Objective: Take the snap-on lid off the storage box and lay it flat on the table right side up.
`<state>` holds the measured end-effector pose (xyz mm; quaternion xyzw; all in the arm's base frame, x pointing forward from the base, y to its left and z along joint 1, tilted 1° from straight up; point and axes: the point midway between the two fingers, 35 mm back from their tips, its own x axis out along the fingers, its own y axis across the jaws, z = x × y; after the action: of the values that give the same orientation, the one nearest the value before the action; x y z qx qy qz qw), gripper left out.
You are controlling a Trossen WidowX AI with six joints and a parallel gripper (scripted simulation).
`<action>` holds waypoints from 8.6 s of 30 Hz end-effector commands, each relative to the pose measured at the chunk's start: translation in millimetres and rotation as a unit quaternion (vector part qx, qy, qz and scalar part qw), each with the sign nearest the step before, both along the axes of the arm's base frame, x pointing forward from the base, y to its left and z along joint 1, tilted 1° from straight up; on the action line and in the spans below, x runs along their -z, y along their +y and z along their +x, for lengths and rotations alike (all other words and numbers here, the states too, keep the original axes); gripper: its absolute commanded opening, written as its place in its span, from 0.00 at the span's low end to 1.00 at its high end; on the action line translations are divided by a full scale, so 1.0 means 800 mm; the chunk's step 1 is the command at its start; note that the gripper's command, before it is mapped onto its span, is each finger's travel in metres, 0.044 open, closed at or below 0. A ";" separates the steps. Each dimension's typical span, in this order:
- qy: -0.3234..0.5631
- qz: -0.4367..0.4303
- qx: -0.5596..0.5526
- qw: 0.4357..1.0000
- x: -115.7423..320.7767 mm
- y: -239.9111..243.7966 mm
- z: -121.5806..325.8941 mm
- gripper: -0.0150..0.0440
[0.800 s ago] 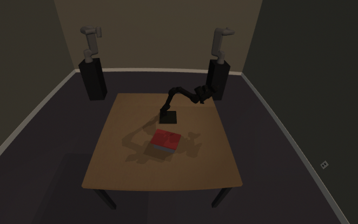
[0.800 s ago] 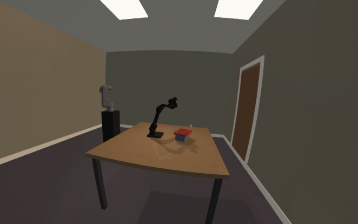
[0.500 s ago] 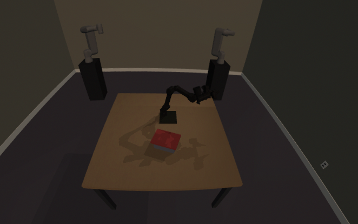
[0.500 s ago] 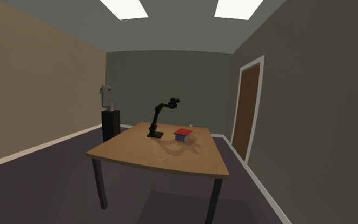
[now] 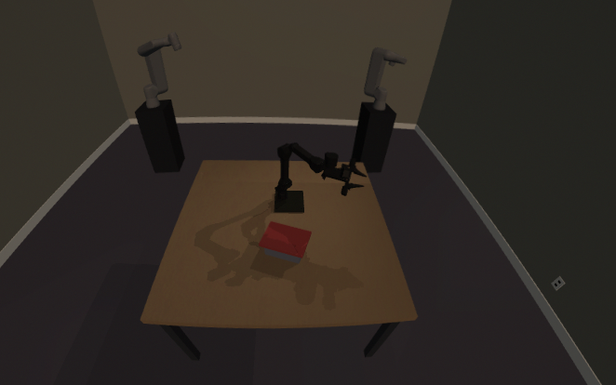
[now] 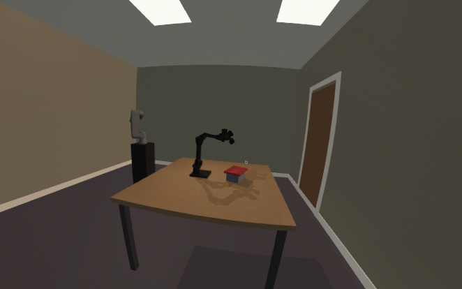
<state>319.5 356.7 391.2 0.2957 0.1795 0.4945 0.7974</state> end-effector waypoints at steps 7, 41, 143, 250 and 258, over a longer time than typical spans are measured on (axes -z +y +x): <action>0.340 0.062 0.290 0.893 0.111 -0.134 0.032 0.65; 0.419 0.274 0.685 0.528 0.282 -0.379 -0.045 0.65; 0.415 0.277 0.687 0.529 0.347 -0.408 0.017 0.25; 0.415 0.276 0.686 0.529 0.336 -0.409 0.021 0.25; 0.415 0.276 0.686 0.529 0.336 -0.409 0.022 0.25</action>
<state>336.4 28.8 122.7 0.7055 0.0846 -0.3596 0.6048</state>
